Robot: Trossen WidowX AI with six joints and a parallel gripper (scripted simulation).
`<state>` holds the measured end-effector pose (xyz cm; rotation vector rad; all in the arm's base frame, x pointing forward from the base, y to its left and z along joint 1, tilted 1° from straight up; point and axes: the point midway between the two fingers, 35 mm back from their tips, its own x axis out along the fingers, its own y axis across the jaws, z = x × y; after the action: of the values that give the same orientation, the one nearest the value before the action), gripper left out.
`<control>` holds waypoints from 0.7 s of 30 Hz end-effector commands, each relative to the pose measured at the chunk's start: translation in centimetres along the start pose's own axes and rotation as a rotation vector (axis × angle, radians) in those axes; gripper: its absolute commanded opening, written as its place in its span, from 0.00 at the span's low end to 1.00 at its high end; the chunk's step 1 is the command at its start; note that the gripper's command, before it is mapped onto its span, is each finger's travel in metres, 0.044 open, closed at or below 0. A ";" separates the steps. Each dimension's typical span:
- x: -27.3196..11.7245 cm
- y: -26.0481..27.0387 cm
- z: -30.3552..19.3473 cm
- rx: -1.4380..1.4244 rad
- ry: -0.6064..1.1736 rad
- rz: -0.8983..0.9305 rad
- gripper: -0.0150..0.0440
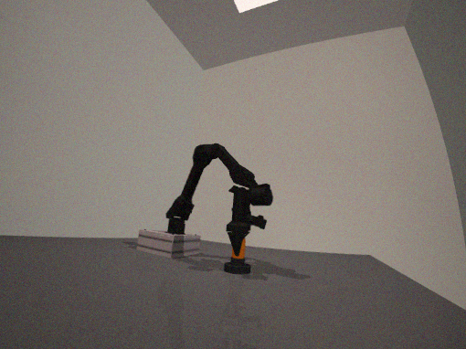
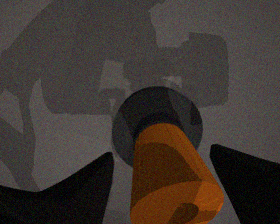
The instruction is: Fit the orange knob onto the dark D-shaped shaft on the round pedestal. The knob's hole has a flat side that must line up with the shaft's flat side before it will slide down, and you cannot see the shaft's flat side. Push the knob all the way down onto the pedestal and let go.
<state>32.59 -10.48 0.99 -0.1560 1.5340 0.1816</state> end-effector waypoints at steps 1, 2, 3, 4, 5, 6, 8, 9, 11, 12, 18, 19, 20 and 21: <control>0.0 0.0 0.0 0.000 -0.001 0.000 1.00; 0.0 0.0 0.0 0.000 -0.001 0.000 1.00; 0.0 0.0 0.0 0.000 -0.001 0.000 1.00; 0.0 0.0 0.0 0.000 -0.001 0.000 1.00; 0.0 0.0 0.0 0.000 -0.001 0.000 1.00; 0.0 0.0 0.0 0.000 -0.001 0.000 1.00; -0.3 0.0 0.1 0.000 -0.001 -0.001 1.00; -1.3 -0.1 0.2 0.000 -0.001 -0.001 1.00; -4.8 -0.2 0.4 0.000 -0.001 -0.001 1.00; -6.7 -0.2 0.3 0.000 -0.001 -0.001 1.00; -9.7 -0.1 0.2 0.000 0.000 -0.001 1.00; -9.7 -0.1 0.3 0.000 0.000 -0.001 1.00; -9.7 -0.1 0.3 0.000 0.000 -0.001 1.00; -9.7 -0.1 0.3 0.000 0.000 -0.001 1.00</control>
<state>32.76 -10.74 10.67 -0.1575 1.5193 0.1714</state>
